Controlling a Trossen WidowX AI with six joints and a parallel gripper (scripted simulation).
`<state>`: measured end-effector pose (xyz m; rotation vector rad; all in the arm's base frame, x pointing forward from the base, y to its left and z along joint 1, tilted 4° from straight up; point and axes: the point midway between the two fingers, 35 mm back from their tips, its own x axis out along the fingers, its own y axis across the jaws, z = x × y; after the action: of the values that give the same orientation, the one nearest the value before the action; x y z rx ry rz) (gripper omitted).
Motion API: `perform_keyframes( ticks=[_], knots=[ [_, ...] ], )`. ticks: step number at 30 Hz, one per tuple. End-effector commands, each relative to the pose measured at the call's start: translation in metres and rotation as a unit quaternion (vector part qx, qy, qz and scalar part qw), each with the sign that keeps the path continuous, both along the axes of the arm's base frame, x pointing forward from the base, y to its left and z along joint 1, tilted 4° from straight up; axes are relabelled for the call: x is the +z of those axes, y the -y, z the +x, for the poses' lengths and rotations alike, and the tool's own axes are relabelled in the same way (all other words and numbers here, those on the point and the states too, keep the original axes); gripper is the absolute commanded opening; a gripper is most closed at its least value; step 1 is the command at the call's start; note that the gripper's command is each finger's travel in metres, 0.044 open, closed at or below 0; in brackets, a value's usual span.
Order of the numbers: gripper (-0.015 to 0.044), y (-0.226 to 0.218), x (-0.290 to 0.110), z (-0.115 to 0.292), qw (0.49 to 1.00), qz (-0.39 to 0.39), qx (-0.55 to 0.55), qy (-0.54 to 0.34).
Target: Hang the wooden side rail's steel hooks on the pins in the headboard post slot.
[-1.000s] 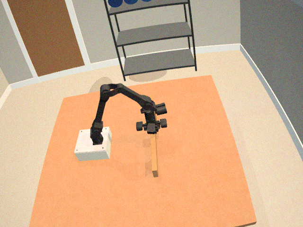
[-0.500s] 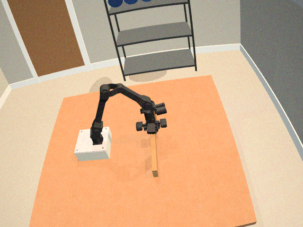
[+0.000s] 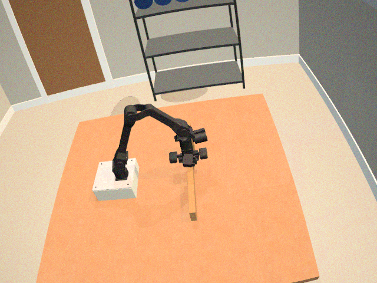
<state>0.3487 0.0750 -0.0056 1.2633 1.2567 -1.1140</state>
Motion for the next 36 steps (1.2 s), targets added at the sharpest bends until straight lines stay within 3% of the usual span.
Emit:
perform_keyframes(
  ticks=[1,36],
  knots=[
    [0.0,0.0003,0.0034,0.0003,1.0,-0.001,0.001,0.002],
    [0.0,0.0008,0.0092,0.0001,1.0,-0.001,0.001,0.002]
  ],
)
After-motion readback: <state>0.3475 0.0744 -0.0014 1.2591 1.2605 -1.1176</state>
